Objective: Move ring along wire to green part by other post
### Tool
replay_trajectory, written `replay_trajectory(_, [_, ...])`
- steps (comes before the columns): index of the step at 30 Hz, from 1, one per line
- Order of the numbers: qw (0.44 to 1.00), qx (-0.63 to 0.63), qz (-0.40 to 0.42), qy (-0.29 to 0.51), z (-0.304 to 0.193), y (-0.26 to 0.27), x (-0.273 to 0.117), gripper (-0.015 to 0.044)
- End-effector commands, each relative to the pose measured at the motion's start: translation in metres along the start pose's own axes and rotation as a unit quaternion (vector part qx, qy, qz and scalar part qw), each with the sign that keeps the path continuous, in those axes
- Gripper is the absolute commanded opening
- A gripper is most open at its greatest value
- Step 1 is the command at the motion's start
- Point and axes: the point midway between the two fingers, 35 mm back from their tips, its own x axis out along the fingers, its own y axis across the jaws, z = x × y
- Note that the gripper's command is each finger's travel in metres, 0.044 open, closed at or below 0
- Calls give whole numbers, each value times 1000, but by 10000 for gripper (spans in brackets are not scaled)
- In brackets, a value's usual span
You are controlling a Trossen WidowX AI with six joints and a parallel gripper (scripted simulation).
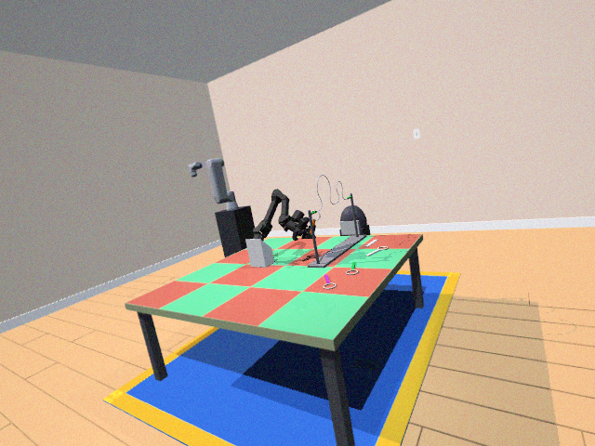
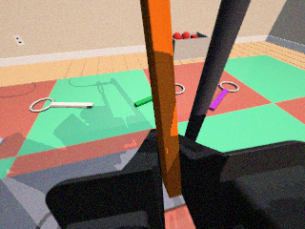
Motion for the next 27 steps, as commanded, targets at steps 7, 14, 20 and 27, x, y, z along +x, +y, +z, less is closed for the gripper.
replay_trajectory(7, [1000, 3, -2, -1, -2, -1, 1, -150])
replay_trajectory(14, [1000, 3, -2, -1, -2, -1, 1, -150])
replay_trajectory(20, [1000, 0, -1, -1, -2, -1, 1, -19])
replay_trajectory(27, [1000, 0, -1, -1, -2, 0, -1, 160])
